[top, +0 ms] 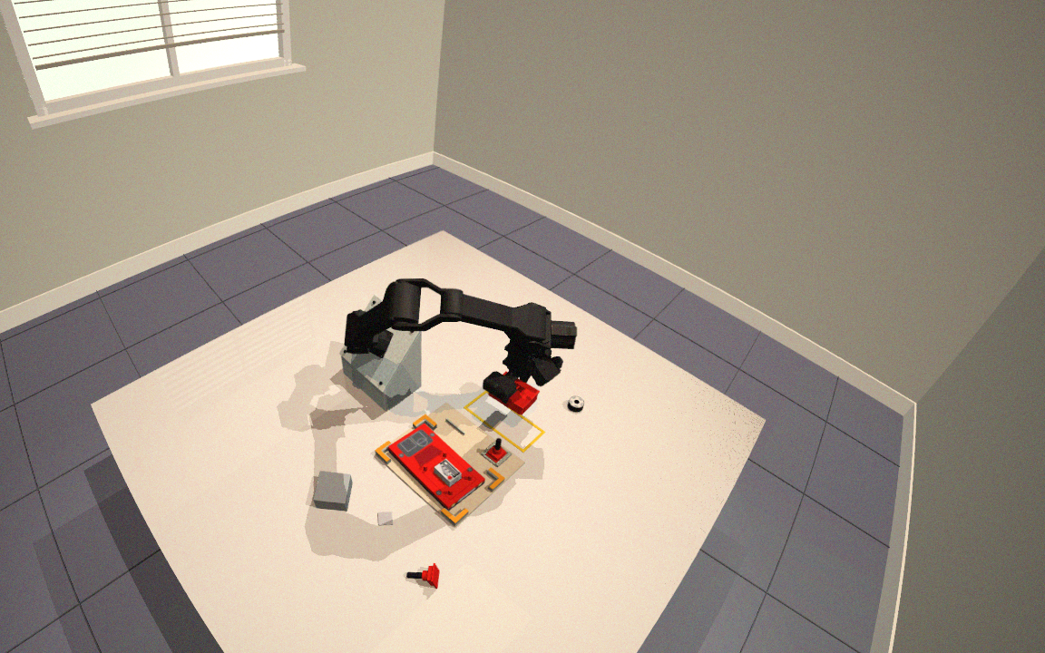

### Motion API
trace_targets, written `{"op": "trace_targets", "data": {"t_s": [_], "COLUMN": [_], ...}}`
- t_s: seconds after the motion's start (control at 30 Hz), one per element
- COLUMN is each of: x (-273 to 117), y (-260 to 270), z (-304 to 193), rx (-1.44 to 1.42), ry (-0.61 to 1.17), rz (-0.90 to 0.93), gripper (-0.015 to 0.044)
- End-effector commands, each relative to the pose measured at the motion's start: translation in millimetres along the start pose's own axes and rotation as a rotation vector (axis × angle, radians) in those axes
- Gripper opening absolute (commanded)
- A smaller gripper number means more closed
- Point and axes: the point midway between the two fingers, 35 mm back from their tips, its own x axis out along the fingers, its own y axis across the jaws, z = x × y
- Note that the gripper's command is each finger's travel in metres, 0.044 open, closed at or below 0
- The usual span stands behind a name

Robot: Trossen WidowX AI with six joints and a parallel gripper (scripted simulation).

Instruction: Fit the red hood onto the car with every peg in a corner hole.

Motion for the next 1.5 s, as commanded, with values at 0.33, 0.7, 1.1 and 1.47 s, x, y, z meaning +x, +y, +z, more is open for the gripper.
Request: {"op": "trace_targets", "data": {"t_s": [0.33,0.7,1.1,1.47], "x": [-14,-18,-18,-16], "y": [-27,-96,-172,-231], "z": [9,20,17,1], "rx": [0.016,0.056,0.104,0.144], "ry": [-0.003,-0.005,-0.005,0.0], "rz": [0.011,0.022,0.015,-0.003], "gripper": [0.0,0.0,0.0,0.0]}}
